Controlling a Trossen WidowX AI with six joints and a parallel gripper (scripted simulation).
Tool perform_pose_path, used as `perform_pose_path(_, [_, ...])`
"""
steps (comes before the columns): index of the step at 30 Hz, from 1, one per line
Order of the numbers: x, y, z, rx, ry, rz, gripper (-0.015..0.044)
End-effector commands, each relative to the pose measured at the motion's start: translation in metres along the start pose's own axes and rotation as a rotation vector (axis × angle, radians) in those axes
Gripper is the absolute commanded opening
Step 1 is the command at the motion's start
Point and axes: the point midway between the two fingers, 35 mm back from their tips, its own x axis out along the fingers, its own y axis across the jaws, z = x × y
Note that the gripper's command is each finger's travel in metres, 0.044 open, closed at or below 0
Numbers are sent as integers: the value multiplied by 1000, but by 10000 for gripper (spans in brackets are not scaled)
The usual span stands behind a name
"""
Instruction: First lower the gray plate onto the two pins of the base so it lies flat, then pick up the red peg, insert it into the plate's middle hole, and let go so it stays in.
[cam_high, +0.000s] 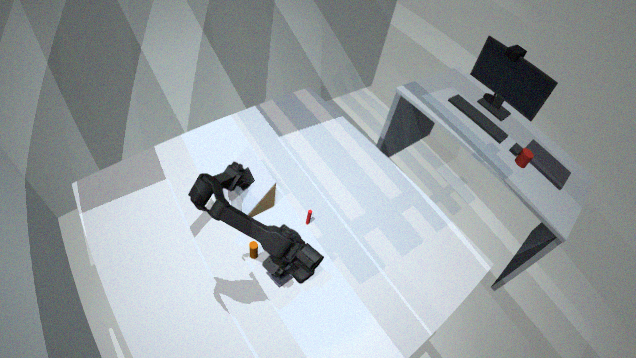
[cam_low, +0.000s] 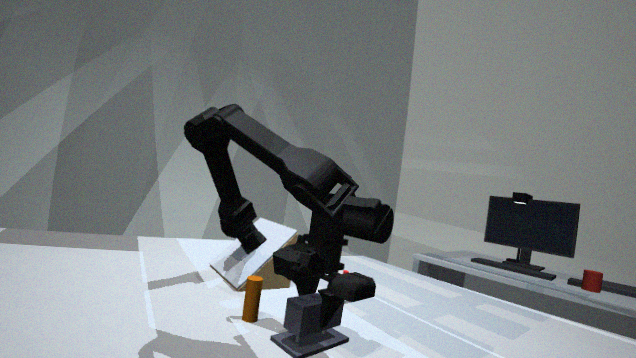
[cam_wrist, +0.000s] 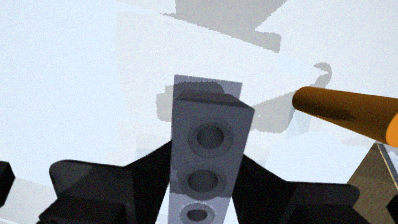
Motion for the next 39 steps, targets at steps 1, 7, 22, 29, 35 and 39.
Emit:
perform_pose_path(1, [6,0,-1,-6,-6,-1,0])
perform_pose_path(7, [14,0,0,-6,-6,-1,0])
perform_pose_path(22, [11,0,0,1,-1,-1,210])
perform_pose_path(29, [11,0,0,1,-1,-1,394])
perform_pose_path(35, [8,0,0,0,0,-1,440])
perform_pose_path(39, [-47,6,-2,-4,5,0,440])
